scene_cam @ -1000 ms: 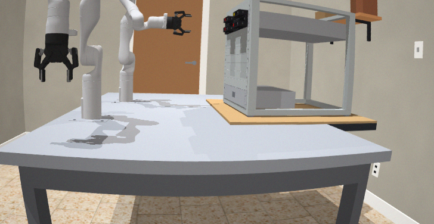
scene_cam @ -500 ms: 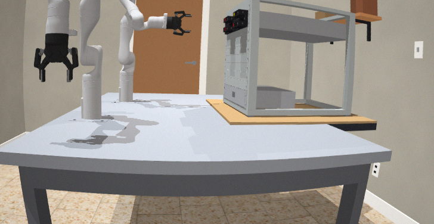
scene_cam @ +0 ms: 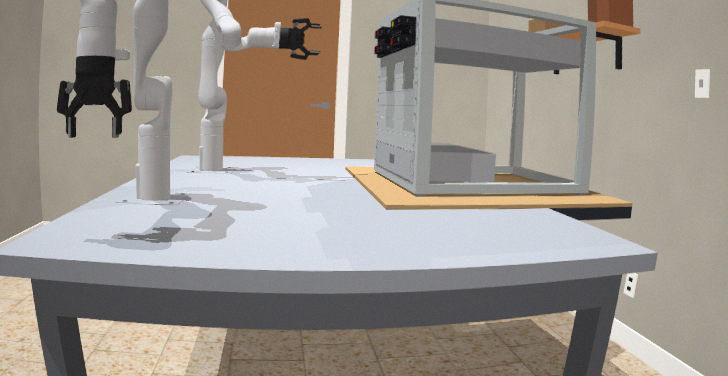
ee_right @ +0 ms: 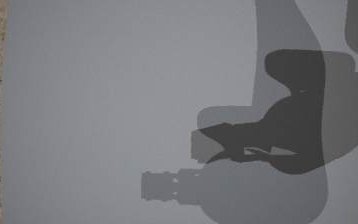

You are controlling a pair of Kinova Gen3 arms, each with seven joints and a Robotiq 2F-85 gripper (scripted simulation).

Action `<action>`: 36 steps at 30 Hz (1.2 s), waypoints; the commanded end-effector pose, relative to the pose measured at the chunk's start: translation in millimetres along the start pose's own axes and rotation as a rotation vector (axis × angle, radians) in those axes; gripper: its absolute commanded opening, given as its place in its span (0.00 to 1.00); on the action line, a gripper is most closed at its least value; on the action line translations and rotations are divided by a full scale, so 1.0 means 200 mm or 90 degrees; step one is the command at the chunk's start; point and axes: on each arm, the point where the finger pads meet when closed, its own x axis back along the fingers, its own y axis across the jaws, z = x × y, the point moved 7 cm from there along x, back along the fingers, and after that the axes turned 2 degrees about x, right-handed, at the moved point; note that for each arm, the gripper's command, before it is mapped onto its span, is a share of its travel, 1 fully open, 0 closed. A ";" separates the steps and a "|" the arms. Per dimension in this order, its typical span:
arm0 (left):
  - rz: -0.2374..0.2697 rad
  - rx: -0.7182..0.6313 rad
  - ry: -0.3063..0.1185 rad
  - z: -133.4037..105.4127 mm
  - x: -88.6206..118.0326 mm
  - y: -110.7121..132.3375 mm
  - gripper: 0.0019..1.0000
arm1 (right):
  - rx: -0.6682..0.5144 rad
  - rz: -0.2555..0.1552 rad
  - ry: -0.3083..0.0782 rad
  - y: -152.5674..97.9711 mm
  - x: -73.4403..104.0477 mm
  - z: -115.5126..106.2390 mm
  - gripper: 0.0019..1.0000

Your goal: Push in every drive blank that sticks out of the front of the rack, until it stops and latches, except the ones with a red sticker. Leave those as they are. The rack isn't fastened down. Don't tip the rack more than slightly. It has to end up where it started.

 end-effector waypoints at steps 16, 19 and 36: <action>0.001 0.000 0.000 0.00 0.00 0.00 0.10 | 0.000 0.000 -0.001 0.00 0.00 0.00 1.00; 0.001 0.000 0.000 0.00 0.00 0.00 0.10 | 0.000 0.000 -0.001 0.00 0.00 0.00 1.00; 0.001 0.000 0.000 0.00 0.00 0.00 0.10 | 0.000 0.000 -0.001 0.00 0.00 0.00 1.00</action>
